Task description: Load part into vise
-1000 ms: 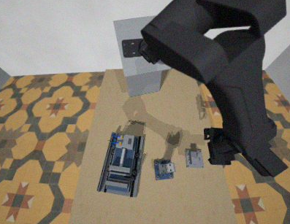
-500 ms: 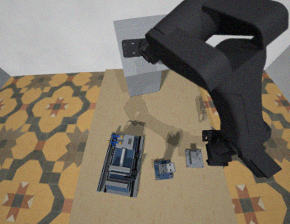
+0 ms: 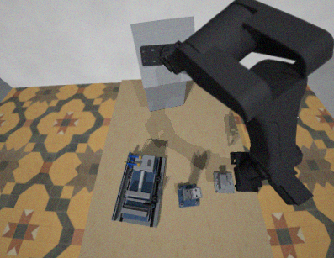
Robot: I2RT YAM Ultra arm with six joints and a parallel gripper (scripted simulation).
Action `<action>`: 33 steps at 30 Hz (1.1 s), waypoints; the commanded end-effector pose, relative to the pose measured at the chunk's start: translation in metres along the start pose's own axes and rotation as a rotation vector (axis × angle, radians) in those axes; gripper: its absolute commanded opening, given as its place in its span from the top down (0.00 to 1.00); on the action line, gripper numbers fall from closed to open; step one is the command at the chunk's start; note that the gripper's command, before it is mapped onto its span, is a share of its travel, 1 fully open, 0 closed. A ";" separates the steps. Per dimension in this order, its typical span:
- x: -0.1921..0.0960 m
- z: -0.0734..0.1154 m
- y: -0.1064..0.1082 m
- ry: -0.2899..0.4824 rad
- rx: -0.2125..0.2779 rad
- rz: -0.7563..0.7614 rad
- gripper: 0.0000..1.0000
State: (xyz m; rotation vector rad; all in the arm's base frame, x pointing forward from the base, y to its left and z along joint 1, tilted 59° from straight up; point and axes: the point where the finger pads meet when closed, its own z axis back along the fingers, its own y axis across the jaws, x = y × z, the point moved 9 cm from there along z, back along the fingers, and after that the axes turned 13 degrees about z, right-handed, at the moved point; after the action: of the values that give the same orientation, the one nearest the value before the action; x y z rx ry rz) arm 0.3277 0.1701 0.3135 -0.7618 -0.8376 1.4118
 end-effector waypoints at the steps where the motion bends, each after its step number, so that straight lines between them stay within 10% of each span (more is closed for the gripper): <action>1: 0.004 -0.006 -0.012 -0.025 -0.028 -0.007 0.19; 33: 0.005 -0.075 -0.013 -0.024 -0.029 -0.005 0.19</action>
State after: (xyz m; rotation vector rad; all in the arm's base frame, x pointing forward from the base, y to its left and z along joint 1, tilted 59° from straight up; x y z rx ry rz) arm 0.3873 0.1746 0.2747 -0.7568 -0.8292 1.4190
